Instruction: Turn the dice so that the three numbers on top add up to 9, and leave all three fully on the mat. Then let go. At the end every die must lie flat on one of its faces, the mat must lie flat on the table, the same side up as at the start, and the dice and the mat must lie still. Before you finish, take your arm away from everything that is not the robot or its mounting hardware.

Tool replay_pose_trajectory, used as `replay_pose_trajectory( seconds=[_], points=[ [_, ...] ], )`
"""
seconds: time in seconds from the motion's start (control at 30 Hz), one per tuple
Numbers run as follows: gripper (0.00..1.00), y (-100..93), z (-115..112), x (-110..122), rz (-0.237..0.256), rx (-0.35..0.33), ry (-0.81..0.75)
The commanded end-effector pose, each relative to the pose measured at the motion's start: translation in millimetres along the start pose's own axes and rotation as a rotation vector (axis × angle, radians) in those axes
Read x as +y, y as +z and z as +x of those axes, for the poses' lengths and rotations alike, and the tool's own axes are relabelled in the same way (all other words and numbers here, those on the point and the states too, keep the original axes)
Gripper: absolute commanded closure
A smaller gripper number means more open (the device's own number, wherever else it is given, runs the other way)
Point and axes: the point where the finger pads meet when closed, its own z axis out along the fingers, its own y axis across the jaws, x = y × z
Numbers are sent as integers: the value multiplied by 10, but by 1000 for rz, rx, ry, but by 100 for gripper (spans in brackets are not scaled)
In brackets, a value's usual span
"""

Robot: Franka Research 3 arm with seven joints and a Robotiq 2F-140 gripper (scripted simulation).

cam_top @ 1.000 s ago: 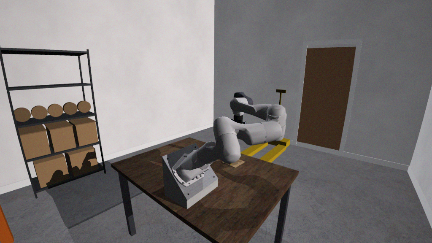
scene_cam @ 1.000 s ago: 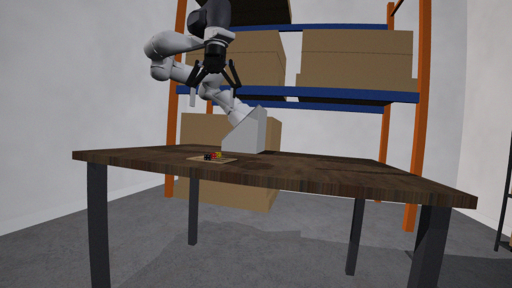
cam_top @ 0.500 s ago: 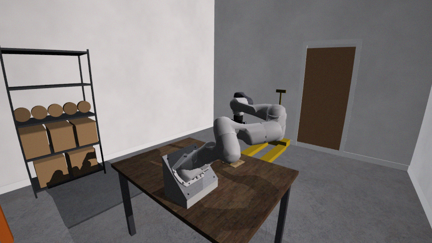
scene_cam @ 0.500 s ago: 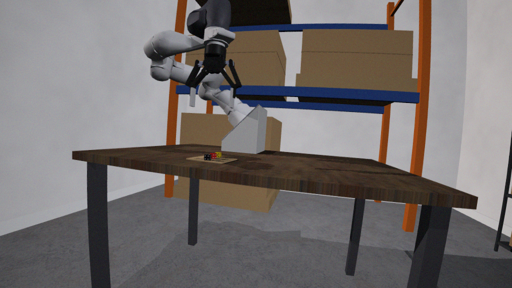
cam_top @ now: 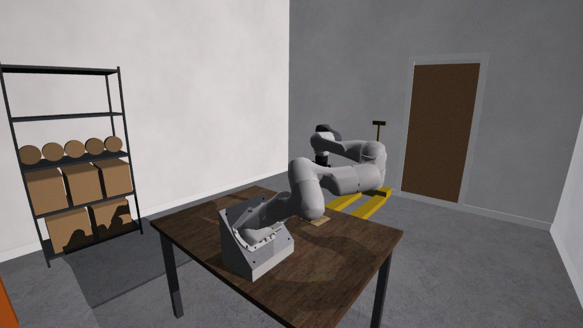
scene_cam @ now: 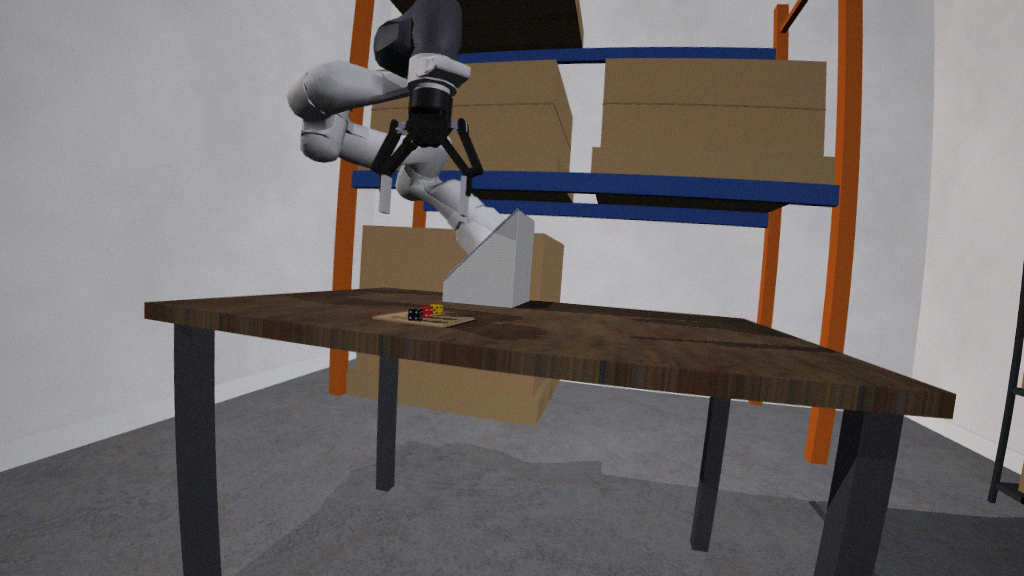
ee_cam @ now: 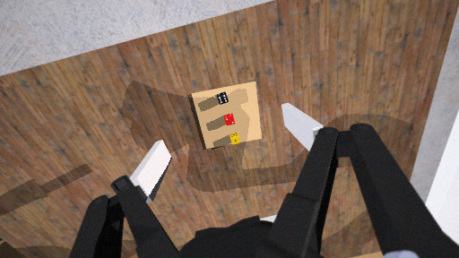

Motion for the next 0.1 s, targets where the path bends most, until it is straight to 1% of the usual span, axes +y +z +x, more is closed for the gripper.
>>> replay_pose_trajectory(
  seconds=[0.0,0.07],
  points=[
    [0,-13,0,13,-3,-1,-3],
    [0,-13,0,13,-3,-1,-3]
  ],
)
